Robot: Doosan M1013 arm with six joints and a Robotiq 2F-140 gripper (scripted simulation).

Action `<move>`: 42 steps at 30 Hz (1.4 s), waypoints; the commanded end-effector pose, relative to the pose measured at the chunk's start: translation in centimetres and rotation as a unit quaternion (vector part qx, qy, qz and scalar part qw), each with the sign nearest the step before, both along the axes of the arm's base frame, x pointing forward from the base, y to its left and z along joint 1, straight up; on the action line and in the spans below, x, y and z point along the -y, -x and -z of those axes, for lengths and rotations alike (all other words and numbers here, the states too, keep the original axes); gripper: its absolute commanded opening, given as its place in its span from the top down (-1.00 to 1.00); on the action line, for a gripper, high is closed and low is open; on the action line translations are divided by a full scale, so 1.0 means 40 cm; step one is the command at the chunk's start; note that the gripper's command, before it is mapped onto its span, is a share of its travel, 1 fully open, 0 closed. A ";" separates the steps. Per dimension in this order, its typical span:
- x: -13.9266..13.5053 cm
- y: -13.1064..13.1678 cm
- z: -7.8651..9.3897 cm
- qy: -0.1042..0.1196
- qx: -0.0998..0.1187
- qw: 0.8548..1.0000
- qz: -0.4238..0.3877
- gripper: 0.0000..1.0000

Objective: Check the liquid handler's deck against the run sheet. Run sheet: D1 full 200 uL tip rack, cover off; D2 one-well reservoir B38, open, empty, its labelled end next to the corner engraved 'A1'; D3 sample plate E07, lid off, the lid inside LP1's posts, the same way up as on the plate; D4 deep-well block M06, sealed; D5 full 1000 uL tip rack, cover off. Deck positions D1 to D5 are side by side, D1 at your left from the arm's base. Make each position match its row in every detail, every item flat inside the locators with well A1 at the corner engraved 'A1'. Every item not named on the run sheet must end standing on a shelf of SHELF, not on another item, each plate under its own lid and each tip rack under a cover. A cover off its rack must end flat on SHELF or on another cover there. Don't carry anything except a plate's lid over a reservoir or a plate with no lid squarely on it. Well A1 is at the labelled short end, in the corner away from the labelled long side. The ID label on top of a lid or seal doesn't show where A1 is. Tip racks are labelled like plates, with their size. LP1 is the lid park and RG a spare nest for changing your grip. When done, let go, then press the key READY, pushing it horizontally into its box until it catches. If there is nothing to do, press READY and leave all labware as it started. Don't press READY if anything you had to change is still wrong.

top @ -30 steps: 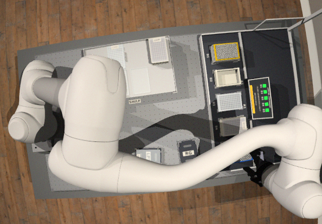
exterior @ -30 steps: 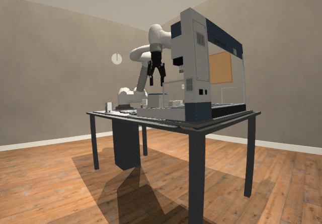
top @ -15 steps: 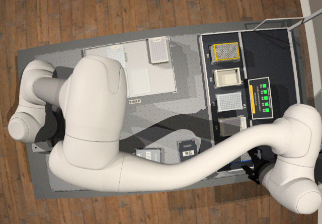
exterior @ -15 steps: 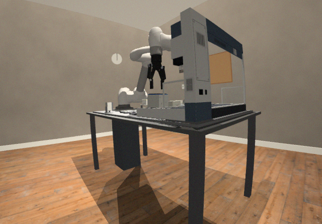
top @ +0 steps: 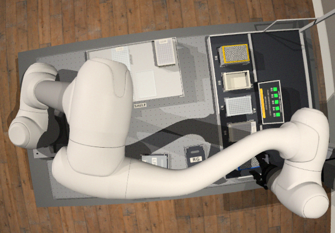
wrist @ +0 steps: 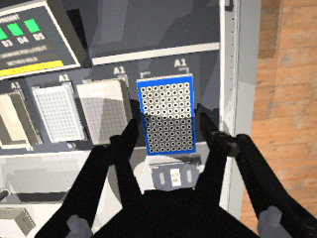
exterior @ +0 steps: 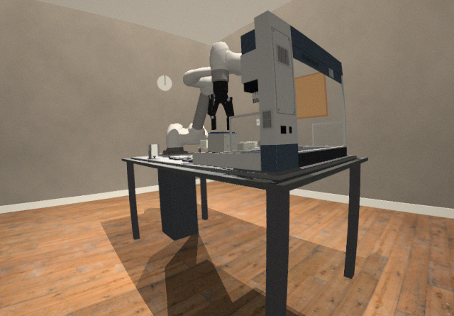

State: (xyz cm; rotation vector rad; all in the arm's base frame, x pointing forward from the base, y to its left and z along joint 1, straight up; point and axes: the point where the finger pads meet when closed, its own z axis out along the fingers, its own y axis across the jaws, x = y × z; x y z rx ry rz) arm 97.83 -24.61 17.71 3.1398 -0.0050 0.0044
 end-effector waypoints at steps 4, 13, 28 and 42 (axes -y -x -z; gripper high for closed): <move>0.000 -0.001 0.017 0.000 0.001 1.000 0.000 -0.32; 0.000 -0.001 0.047 0.000 0.001 1.000 0.000 -0.32; 0.000 -0.001 0.101 0.000 0.001 1.000 0.000 -0.32; 0.000 -0.002 0.159 0.000 0.001 1.000 0.000 -0.32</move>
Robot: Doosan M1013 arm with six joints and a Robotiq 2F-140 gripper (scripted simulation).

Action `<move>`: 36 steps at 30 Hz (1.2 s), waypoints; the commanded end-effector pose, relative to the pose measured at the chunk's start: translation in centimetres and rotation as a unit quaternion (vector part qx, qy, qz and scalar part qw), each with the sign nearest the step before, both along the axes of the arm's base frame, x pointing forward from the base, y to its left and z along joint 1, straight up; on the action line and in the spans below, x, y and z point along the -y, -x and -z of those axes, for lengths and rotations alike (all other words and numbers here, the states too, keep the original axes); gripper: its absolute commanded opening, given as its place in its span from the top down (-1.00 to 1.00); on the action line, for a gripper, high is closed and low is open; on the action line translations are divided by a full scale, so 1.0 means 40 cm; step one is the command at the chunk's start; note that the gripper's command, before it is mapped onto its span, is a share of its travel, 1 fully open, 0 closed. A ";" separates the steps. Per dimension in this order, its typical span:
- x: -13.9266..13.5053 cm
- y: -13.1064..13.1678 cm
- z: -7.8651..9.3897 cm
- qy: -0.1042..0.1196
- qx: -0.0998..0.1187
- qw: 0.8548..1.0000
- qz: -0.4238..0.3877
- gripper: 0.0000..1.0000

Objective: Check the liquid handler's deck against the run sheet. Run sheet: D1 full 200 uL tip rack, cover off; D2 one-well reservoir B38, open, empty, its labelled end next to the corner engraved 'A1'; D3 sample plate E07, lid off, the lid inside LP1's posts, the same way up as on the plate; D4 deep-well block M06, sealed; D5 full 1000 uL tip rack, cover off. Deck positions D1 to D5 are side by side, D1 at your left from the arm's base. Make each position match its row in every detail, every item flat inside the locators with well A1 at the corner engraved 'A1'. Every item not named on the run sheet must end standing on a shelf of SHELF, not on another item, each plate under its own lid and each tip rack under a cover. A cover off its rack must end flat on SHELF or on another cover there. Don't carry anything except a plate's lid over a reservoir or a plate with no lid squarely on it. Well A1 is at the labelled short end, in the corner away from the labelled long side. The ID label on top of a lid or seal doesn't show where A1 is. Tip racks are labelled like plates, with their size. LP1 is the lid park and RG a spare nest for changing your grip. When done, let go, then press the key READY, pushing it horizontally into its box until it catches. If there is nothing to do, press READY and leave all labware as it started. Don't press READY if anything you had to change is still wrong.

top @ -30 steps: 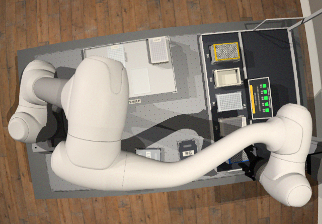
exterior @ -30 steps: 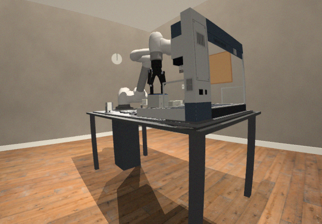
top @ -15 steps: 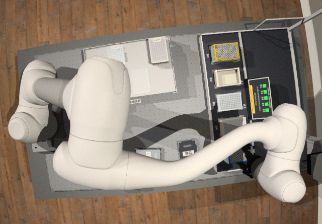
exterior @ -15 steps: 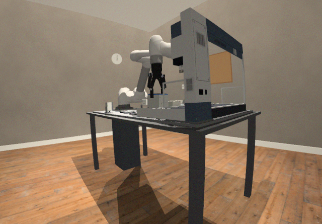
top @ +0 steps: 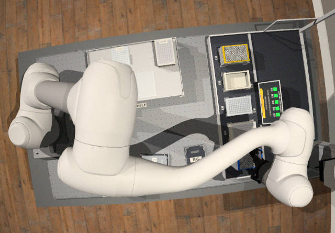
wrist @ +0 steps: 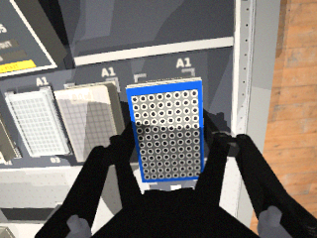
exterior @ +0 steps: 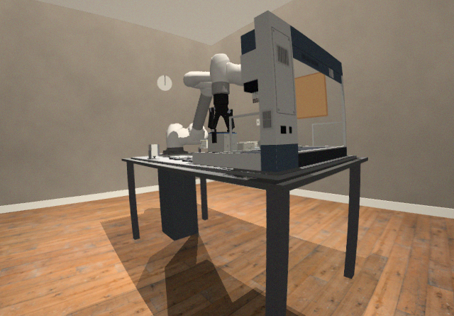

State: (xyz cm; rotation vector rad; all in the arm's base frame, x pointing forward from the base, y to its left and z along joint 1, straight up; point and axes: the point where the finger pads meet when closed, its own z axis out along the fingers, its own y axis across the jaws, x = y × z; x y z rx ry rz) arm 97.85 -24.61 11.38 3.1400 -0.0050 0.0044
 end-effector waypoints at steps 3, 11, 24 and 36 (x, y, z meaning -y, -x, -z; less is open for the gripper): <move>0.000 -0.001 0.003 0.000 0.001 1.000 0.000 -0.32; 0.000 -0.001 0.003 0.000 0.001 1.000 0.000 -0.32; 0.000 -0.001 0.003 0.000 0.001 1.000 0.000 0.80; 0.000 -0.001 0.003 0.000 0.001 1.000 0.000 0.80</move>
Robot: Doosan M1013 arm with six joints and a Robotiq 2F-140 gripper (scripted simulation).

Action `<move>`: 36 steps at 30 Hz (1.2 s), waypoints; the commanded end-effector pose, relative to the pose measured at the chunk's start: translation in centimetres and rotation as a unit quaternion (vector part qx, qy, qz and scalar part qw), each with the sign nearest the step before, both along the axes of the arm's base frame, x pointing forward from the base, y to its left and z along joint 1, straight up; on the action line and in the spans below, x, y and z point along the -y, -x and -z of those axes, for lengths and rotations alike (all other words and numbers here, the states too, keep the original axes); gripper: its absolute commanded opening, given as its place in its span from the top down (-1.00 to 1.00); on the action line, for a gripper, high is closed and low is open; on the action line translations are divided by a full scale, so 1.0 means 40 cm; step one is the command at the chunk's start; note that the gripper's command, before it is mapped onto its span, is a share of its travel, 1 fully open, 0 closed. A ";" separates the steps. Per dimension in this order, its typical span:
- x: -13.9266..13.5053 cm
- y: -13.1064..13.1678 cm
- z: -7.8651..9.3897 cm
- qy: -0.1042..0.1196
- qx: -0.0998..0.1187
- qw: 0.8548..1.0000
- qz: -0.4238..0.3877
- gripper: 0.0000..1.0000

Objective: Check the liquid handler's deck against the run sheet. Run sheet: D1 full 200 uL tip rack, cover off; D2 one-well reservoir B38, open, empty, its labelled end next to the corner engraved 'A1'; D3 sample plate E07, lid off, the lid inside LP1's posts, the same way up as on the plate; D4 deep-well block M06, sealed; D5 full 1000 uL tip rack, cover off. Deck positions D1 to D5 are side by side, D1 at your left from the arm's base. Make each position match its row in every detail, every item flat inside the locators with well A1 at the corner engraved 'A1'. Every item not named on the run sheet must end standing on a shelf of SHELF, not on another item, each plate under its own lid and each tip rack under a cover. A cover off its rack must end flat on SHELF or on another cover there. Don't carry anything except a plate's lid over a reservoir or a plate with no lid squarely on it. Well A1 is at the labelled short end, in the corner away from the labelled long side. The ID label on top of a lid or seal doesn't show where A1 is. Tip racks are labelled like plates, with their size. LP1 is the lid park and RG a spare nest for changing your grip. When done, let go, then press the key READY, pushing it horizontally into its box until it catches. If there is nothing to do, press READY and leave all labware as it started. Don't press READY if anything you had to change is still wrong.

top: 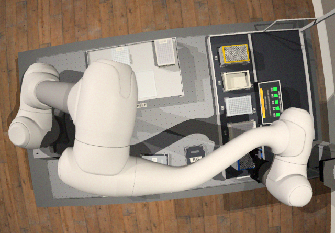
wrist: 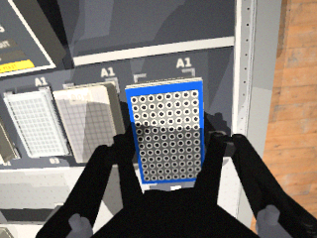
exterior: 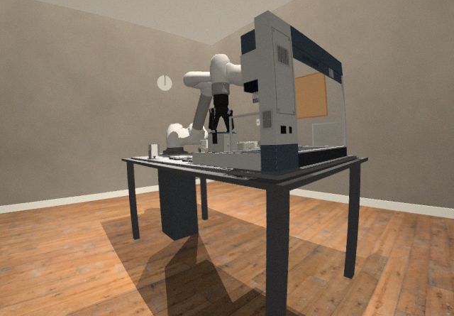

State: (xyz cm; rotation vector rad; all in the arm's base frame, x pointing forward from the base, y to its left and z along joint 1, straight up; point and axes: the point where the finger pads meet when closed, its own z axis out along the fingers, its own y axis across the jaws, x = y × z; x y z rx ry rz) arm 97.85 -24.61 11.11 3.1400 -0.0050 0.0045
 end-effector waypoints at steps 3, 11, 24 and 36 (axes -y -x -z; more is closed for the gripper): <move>0.000 -0.001 -0.004 0.000 0.001 1.000 0.000 0.80; 0.000 -0.001 -0.004 0.000 0.001 1.000 0.000 0.80; 0.000 0.000 -0.050 0.000 0.001 1.000 0.000 0.80; 0.000 0.000 -0.091 0.000 0.001 1.000 0.000 0.80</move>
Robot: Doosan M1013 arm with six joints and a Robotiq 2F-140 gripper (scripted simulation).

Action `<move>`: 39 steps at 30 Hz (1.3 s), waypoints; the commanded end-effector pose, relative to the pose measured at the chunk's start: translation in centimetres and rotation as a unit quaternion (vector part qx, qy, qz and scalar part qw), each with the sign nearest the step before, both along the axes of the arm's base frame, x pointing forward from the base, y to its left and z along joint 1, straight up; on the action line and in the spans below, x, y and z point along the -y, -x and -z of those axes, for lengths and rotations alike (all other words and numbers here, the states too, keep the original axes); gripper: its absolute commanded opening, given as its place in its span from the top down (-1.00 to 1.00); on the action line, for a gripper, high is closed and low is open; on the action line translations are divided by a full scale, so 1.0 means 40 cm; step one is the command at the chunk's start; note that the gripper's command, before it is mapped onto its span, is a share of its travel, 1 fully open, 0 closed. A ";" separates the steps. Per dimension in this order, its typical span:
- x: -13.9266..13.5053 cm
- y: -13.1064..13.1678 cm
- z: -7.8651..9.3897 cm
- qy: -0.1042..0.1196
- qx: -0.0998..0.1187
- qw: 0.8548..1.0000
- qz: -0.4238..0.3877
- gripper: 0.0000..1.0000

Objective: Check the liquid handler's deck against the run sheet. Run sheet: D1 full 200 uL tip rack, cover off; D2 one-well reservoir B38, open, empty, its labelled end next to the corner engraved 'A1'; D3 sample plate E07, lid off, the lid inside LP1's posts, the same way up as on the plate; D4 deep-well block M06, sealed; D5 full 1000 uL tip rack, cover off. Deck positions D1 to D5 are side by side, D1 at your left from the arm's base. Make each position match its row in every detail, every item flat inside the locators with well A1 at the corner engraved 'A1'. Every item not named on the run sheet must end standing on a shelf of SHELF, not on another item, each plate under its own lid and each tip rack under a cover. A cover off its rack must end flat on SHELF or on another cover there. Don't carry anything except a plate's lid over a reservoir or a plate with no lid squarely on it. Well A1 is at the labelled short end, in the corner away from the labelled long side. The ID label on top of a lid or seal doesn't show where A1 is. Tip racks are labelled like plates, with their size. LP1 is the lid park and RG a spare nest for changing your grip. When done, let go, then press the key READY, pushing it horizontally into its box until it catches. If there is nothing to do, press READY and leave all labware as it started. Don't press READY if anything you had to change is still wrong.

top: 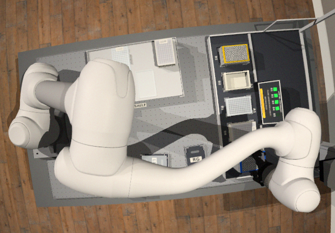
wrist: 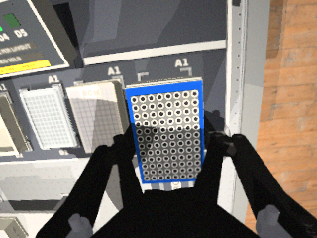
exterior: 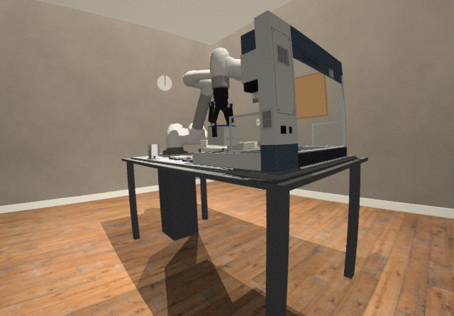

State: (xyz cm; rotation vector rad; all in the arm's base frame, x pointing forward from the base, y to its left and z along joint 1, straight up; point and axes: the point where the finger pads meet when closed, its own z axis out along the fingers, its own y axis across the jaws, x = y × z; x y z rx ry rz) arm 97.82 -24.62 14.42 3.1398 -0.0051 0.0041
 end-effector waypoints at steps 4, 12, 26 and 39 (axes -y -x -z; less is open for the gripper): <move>0.000 -0.001 -0.025 0.000 0.001 1.000 0.000 0.80; 0.000 -0.001 -0.058 0.000 0.001 1.000 0.000 0.80; 0.000 -0.001 -0.108 0.000 0.001 1.000 0.000 0.80; -0.001 0.000 -0.154 0.000 0.001 1.000 0.000 0.80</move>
